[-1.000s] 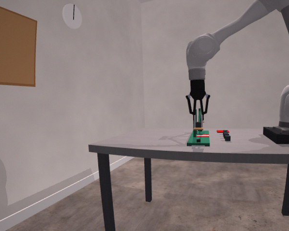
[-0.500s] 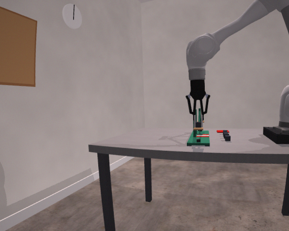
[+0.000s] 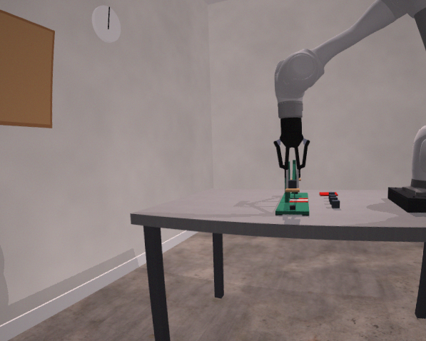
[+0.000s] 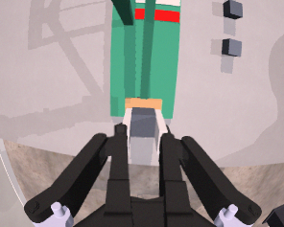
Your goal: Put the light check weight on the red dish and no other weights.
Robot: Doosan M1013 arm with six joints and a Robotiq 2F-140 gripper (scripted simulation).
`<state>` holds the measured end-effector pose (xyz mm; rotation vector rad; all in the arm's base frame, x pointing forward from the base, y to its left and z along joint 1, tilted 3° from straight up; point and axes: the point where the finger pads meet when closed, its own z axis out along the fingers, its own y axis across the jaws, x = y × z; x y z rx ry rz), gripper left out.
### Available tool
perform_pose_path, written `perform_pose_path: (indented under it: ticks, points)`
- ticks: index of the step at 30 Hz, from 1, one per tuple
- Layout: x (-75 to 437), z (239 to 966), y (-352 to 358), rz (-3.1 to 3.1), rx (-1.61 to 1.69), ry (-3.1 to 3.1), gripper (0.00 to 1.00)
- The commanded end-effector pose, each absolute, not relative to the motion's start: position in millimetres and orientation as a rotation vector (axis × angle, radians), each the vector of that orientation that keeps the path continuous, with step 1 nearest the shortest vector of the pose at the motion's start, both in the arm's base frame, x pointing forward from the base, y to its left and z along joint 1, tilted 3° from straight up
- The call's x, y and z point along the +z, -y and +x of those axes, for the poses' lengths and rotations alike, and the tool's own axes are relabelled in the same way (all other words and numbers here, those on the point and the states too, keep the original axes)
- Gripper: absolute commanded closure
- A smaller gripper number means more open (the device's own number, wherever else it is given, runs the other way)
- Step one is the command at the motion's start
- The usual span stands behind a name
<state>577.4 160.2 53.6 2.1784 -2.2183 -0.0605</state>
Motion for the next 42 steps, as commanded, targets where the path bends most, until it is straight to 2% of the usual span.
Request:
perform_pose_path:
  ticks: [1,42]
  points:
    - [54,577,-160,2.179,-0.061,2.218,0.76]
    - [40,577,-155,2.179,-0.061,2.218,0.76]
